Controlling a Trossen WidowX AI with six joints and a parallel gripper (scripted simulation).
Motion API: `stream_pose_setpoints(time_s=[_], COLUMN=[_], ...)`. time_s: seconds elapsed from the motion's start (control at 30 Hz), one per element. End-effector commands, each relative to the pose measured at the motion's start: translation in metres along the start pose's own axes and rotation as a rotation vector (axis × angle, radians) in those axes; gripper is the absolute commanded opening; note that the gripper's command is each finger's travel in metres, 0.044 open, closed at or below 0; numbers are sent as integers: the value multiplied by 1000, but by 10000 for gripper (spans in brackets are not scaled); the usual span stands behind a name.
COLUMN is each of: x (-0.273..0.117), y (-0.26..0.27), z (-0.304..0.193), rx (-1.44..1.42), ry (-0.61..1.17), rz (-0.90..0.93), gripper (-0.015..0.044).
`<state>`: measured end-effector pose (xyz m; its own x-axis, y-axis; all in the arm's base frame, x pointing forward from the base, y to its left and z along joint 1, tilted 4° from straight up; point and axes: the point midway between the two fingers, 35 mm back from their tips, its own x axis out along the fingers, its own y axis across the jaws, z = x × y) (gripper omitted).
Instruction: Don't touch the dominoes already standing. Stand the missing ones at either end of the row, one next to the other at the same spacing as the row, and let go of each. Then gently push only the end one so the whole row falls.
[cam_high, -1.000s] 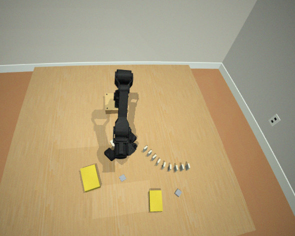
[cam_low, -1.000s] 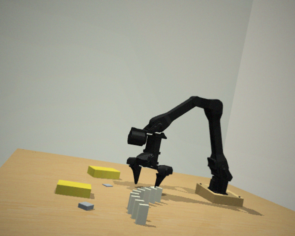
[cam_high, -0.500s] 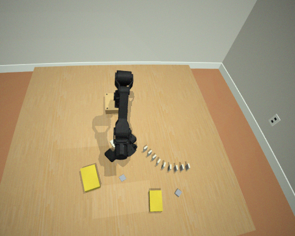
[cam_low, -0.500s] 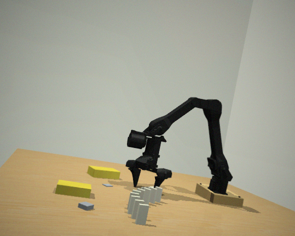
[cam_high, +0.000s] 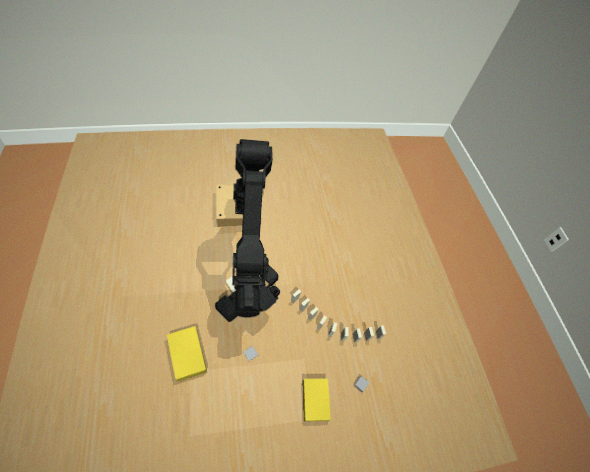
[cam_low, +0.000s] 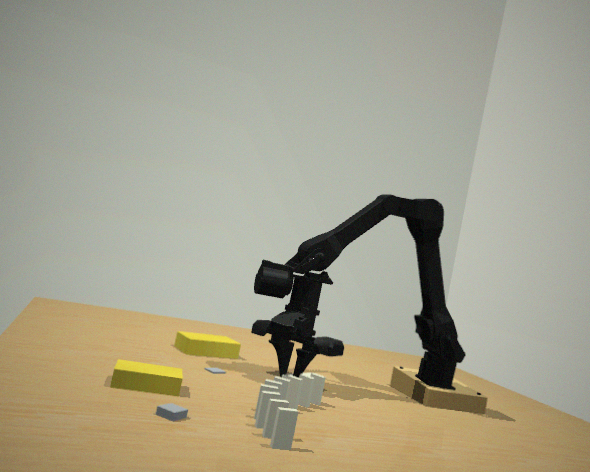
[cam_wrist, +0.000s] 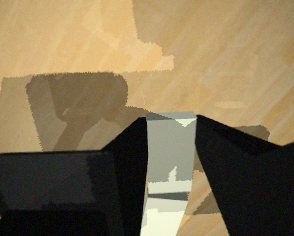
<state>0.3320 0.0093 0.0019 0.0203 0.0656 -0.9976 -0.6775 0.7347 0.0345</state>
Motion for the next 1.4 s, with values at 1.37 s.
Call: stream_pose_setpoints(time_s=[1.37], x=[-162], y=[-89], z=[-238], rx=[566], ry=[18], rz=[-13], gripper=[107])
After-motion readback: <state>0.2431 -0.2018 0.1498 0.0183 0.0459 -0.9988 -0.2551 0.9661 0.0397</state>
